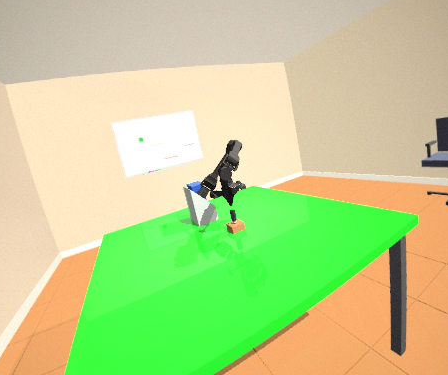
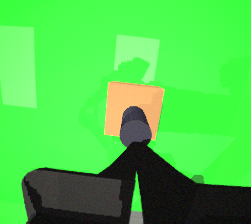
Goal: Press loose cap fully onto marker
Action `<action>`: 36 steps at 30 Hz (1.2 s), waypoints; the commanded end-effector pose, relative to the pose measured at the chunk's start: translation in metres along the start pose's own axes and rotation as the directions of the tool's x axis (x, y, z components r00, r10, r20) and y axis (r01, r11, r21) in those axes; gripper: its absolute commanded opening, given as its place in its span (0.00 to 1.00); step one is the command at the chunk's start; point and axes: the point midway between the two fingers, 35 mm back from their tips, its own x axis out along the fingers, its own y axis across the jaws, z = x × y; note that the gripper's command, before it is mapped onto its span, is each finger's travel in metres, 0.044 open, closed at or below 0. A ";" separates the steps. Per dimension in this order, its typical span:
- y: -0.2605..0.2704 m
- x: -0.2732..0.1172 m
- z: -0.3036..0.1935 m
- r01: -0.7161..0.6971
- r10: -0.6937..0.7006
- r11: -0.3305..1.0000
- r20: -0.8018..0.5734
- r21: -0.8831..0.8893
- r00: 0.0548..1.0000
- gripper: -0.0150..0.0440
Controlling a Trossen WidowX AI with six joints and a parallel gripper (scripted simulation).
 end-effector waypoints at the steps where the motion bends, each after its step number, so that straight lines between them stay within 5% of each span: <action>1: 0.000 0.007 -0.001 -0.006 0.006 1.000 0.000 0.009 1.000 0.25; 27: 0.000 0.027 0.002 0.000 0.000 1.000 0.007 0.001 1.000 0.25; 36: -0.002 -0.062 0.001 0.003 -0.003 1.000 0.003 0.003 1.000 0.25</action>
